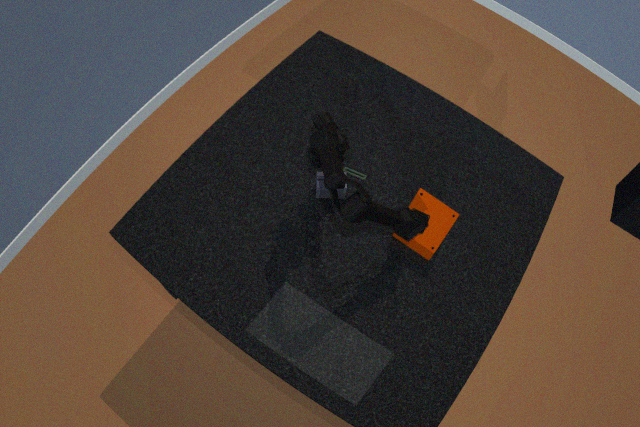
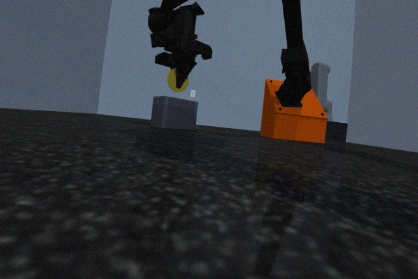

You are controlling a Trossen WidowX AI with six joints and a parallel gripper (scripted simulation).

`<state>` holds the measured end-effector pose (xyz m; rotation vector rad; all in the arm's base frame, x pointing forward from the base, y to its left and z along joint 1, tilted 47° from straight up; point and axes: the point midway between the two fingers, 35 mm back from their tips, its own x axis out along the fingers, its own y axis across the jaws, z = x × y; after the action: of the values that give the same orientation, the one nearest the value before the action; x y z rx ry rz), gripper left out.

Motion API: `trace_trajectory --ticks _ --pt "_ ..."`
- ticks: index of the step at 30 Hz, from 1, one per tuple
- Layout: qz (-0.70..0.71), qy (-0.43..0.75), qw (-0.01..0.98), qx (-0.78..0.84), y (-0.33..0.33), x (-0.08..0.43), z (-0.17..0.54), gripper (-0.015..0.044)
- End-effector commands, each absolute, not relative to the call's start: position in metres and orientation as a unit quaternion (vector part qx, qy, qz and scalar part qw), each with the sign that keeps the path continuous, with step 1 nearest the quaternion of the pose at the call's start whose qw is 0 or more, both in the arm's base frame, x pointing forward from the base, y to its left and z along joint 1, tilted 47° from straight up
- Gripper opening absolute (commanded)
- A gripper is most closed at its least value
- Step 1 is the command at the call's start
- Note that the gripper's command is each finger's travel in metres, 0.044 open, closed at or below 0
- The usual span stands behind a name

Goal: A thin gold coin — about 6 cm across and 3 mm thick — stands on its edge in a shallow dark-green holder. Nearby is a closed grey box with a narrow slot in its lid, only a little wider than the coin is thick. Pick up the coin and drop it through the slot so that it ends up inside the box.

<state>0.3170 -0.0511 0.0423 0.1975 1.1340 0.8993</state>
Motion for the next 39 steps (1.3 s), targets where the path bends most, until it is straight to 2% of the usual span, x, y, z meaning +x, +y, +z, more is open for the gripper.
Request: trace_trajectory --ticks 1,30,36,39 --pt "0.409 0.519 0.745 0.094 -0.048 0.317 0.04 0.0" --pt "0.409 0.519 0.744 0.095 -0.037 0.319 0.03 0.0" --pt "0.409 0.52 0.744 0.091 -0.039 0.319 0.031 0.0157" --pt "0.409 0.52 0.744 0.091 -0.039 0.319 0.031 0.0161"
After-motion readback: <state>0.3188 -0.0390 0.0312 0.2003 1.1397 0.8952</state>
